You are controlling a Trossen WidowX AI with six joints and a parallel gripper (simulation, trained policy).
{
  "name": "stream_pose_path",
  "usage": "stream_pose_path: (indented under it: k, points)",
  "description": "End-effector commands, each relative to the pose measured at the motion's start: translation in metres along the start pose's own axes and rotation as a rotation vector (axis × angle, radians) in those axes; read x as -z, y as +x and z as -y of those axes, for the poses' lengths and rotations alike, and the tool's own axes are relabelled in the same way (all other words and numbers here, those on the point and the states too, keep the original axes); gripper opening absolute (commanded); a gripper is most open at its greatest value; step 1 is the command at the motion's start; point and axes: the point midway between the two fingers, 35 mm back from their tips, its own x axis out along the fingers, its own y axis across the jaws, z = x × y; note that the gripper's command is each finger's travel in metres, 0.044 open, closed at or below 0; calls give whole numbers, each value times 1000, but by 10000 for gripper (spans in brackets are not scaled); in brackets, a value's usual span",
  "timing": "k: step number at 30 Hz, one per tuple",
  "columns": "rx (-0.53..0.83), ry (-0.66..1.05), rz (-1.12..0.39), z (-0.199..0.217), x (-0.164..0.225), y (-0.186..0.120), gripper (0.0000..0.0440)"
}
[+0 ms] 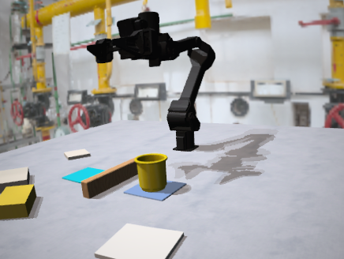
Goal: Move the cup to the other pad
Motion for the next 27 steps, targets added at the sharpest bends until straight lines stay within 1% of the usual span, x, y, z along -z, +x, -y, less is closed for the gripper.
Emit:
stream_pose_path:
  k: [1,11,12,13,16,22,27]
  points:
    - [-5,1,0,-1,-1,0,374]
    - [-39,34,-48,-11,-7,4,113]
    - [-41,41,-56,-12,-7,4,91]
    - [-43,48,-66,-13,-7,5,80]
    - [-55,74,-92,-17,-8,8,86]
    - [-78,138,-143,-26,-12,13,133]
    - [-93,192,-190,-33,-15,18,146]
